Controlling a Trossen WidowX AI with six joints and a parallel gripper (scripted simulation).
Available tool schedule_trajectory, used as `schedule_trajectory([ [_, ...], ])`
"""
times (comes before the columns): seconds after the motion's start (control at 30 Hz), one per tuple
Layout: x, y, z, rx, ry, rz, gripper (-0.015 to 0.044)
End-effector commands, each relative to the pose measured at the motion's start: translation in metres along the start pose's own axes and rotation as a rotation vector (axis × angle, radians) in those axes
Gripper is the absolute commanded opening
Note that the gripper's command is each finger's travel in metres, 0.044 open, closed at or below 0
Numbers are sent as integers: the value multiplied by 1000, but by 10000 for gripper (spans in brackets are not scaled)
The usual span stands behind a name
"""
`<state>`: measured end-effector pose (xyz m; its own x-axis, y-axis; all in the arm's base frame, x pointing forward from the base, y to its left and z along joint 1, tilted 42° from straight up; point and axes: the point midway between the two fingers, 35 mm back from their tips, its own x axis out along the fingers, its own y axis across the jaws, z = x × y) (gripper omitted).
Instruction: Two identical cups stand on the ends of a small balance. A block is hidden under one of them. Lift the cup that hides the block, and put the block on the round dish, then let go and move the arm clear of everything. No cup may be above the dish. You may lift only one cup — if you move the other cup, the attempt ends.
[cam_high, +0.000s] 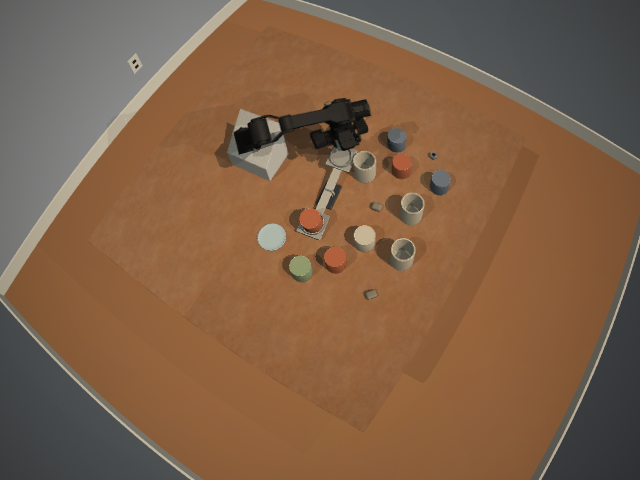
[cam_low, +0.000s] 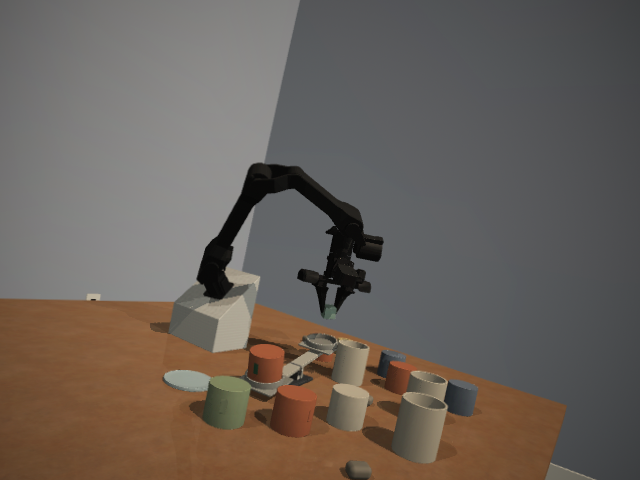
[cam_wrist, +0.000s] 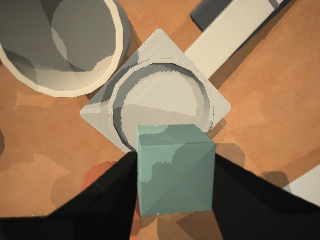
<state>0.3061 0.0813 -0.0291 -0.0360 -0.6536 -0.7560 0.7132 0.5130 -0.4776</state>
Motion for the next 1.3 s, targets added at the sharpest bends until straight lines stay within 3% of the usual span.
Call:
schedule_trajectory([
  [0.0,-22,-2,-1,8,5,3,0],
  [0.2,-21,-4,4,7,11,7,0],
  [0.47,-12,-28,45,3,59,45,0],
  [1.27,29,-150,157,12,33,159,0],
])
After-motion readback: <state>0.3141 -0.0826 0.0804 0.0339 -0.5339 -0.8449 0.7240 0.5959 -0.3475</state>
